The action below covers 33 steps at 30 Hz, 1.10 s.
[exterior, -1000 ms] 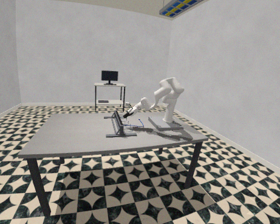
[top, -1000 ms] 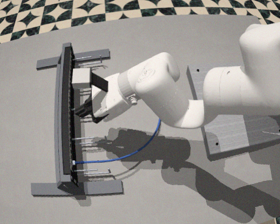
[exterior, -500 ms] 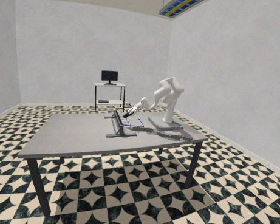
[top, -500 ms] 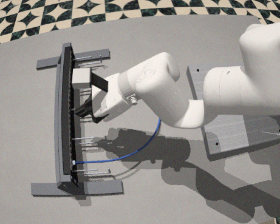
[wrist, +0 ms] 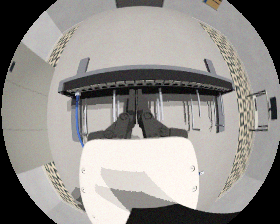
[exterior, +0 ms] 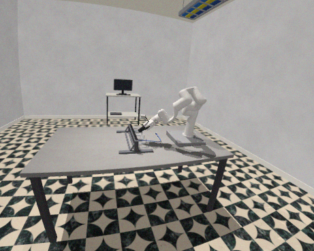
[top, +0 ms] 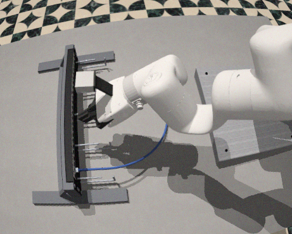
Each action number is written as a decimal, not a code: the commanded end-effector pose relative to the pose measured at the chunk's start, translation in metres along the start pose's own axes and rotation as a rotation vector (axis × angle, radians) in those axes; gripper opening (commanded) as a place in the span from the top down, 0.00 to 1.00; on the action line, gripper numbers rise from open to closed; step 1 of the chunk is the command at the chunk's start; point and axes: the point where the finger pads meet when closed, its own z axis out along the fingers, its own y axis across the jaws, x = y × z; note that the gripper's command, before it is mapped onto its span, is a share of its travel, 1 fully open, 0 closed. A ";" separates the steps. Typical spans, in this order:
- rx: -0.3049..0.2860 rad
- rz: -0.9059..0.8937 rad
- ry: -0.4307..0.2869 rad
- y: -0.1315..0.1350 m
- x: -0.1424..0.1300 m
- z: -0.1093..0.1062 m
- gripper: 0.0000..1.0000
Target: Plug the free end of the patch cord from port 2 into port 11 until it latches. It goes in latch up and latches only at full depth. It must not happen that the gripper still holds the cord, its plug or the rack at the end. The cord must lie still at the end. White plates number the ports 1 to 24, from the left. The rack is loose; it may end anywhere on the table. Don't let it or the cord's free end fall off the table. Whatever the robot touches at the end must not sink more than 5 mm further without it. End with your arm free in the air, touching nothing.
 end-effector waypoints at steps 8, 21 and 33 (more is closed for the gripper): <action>0.000 0.001 0.003 0.000 0.002 0.000 1.00; 0.000 0.001 0.003 0.000 0.002 -0.042 1.00; 0.000 0.001 0.003 0.000 0.002 -0.099 1.00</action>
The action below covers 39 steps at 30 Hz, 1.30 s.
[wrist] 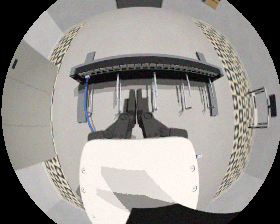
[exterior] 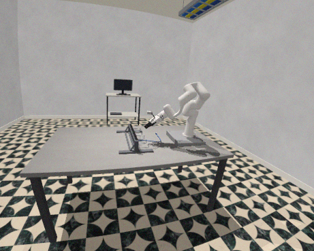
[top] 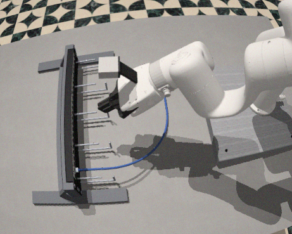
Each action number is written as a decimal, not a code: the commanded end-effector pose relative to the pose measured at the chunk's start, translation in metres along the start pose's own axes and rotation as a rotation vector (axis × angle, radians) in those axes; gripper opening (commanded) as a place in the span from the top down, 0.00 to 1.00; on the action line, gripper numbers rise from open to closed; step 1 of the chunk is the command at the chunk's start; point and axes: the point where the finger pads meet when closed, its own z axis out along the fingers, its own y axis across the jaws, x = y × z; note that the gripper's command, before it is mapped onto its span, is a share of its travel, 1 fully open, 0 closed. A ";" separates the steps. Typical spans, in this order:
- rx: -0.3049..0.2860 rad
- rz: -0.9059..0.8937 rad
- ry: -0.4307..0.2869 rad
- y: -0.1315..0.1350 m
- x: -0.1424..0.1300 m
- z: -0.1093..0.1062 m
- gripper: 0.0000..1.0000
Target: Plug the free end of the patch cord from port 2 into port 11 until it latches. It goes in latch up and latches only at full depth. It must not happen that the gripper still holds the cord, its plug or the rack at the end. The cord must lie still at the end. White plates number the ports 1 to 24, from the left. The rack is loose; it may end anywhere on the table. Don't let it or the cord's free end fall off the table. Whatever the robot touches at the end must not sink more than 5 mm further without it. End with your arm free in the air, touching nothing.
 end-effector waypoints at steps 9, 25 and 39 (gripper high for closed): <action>-0.001 -0.004 0.013 -0.002 0.006 -0.060 1.00; -0.001 -0.004 0.013 -0.002 0.006 -0.070 1.00; -0.001 -0.004 0.013 0.033 0.006 -0.071 1.00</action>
